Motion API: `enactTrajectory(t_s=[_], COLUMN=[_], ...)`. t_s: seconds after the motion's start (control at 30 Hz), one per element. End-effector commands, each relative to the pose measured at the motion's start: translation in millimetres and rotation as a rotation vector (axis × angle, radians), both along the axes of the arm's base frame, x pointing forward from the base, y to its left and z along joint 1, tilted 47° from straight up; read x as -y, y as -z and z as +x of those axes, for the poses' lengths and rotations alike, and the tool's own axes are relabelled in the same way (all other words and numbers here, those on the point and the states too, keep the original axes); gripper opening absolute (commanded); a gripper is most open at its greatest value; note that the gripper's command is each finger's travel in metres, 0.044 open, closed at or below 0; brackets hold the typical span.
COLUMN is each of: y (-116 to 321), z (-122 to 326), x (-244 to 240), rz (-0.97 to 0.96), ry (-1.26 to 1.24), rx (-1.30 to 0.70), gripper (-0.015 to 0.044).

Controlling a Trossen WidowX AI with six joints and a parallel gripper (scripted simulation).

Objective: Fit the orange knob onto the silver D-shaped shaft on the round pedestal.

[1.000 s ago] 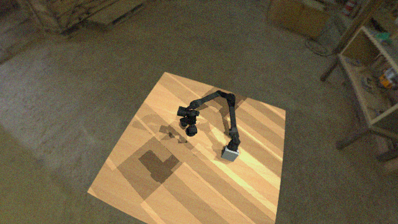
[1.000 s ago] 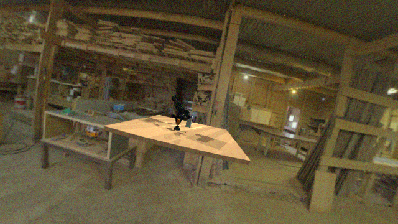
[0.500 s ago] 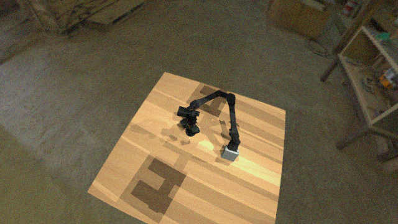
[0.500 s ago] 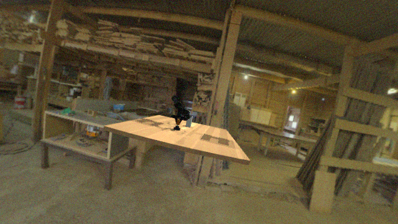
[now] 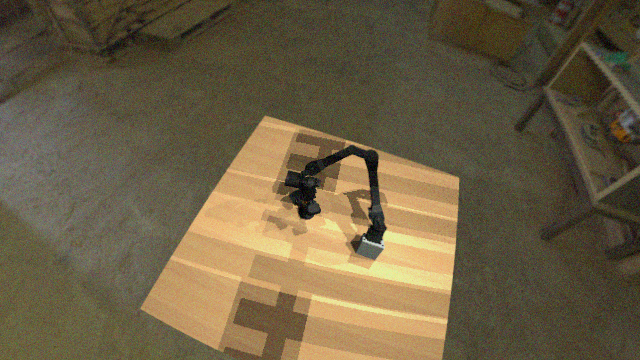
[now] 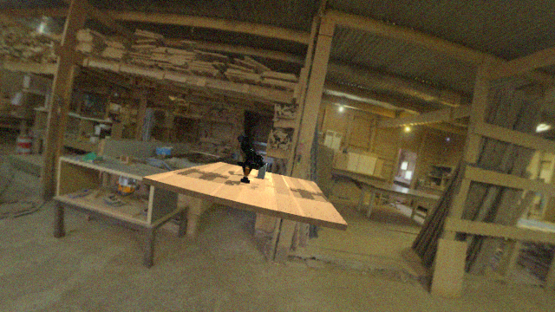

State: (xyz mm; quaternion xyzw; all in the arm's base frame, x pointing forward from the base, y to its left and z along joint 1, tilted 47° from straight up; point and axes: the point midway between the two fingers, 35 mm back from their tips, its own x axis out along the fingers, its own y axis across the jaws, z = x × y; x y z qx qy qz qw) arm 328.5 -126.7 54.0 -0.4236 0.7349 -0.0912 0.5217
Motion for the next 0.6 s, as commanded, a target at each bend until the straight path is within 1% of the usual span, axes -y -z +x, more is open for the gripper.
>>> enactTrajectory(t_s=[0.0,0.47,0.57], y=[0.9,-2.7,-2.9], z=[-1.5,-1.1,-0.9], x=[-0.1,-3.9,-4.0], rz=[-0.001,-0.001,0.004], ry=[-0.002,-0.002,-0.039], rx=[-0.001,-0.001,-0.040], gripper=[0.0000,0.0000,0.0000])
